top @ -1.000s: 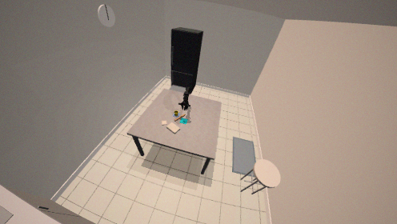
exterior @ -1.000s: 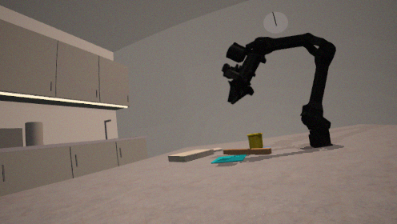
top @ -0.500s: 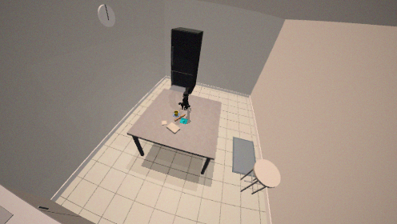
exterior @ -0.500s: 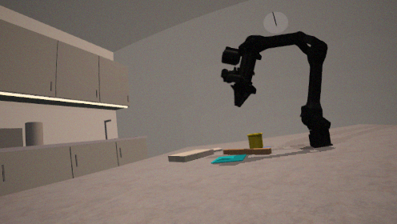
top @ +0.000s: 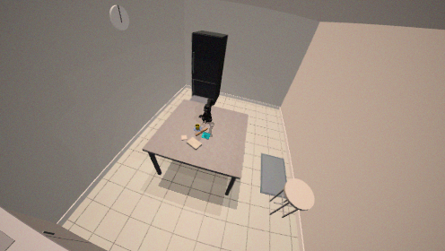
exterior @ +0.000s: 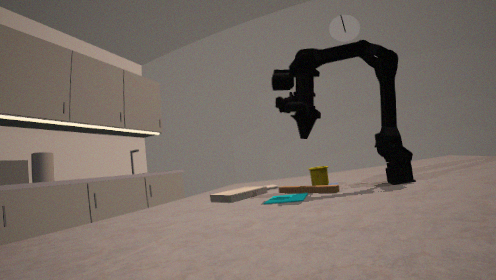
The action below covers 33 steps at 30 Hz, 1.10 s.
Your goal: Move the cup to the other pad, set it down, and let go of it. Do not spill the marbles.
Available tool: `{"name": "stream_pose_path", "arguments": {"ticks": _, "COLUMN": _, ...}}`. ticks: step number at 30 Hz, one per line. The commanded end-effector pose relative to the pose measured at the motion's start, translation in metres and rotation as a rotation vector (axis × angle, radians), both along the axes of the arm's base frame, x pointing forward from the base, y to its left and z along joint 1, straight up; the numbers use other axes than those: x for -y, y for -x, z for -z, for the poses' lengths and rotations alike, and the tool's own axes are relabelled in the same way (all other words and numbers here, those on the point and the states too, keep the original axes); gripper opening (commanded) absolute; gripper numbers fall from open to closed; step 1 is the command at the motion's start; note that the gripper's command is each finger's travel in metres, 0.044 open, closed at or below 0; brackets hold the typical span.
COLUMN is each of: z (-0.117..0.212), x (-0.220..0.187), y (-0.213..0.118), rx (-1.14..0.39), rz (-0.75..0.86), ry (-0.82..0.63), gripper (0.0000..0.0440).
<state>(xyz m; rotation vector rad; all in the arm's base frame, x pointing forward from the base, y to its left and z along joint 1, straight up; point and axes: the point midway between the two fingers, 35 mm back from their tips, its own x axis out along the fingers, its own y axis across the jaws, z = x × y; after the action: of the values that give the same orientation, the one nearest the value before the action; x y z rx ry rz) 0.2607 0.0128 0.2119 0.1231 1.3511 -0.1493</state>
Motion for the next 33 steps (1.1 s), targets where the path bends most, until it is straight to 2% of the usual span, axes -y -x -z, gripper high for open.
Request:
{"name": "stream_pose_path", "arguments": {"ticks": 1, "z": 0.006, "x": 0.006, "y": 0.002, "rx": -0.055, "rz": -0.003, "ry": 0.017, "gripper": 0.0135}}
{"name": "stream_pose_path", "arguments": {"ticks": 17, "z": 0.031, "x": 0.029, "y": 0.008, "rx": -0.21, "rz": 0.018, "ry": 0.045, "gripper": 0.014}}
{"name": "stream_pose_path", "arguments": {"ticks": 33, "z": 0.063, "x": 0.054, "y": 0.011, "rx": -0.281, "rz": 0.033, "ry": 0.054, "gripper": 0.0172}}
